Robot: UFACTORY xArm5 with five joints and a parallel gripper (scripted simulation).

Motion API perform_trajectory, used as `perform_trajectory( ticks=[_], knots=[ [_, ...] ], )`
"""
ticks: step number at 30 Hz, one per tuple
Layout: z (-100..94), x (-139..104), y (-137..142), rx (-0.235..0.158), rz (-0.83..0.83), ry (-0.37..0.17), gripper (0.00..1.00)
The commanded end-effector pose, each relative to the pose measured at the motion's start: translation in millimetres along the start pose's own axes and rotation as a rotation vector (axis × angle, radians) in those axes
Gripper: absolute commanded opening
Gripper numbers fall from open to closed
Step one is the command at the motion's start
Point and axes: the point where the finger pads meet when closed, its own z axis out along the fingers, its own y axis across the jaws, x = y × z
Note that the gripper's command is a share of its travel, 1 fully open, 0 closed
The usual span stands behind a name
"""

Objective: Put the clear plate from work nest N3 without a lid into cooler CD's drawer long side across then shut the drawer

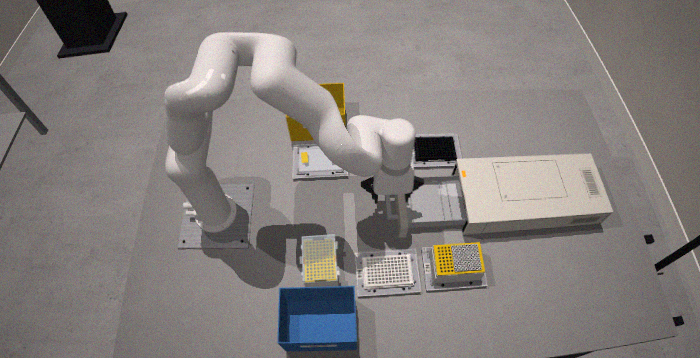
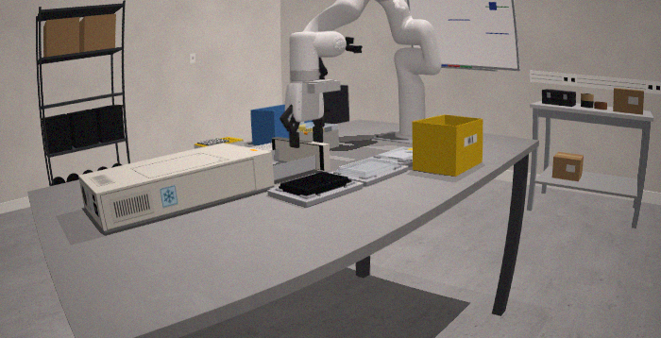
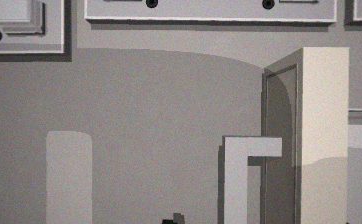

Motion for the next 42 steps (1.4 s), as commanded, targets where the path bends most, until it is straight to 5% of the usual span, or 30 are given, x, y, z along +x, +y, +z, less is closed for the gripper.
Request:
perform_trajectory(
  ticks=[1,42],
  knots=[
    [-1.7,0.0,-0.3,-0.005,0.000,0.017,0.88],
    [-1.7,0.0,-8.6,-0.005,0.000,0.017,0.88]
  ],
)
